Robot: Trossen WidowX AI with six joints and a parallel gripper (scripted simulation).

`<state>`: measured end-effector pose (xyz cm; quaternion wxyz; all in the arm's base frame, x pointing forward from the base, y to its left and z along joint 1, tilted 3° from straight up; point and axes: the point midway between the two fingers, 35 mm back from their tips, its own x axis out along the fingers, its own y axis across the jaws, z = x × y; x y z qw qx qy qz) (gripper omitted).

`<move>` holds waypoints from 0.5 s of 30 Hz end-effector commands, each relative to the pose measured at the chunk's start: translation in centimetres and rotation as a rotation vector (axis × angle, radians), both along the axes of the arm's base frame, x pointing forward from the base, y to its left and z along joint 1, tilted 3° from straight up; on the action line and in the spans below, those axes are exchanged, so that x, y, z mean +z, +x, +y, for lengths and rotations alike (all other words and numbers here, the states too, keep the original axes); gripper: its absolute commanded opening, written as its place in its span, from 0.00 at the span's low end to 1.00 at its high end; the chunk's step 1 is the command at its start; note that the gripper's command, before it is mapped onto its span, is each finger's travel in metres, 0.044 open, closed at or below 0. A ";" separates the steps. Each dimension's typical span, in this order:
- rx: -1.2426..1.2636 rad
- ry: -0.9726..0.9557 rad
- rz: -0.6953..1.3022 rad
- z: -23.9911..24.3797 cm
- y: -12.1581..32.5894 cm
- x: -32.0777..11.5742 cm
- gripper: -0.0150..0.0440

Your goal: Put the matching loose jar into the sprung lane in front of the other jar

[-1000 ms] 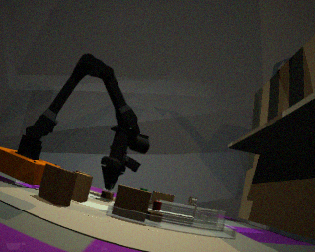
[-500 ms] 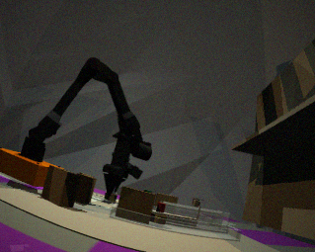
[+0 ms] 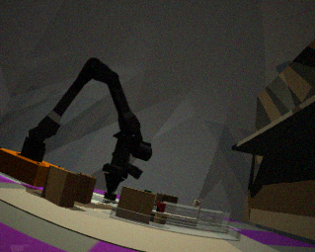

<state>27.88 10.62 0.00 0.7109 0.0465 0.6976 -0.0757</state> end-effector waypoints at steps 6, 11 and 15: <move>0.001 0.003 -0.014 1.0 0.6 5.1 0.25; 0.001 0.003 -0.014 1.4 0.3 8.4 0.25; 0.001 0.004 -0.014 1.5 0.1 10.1 0.25</move>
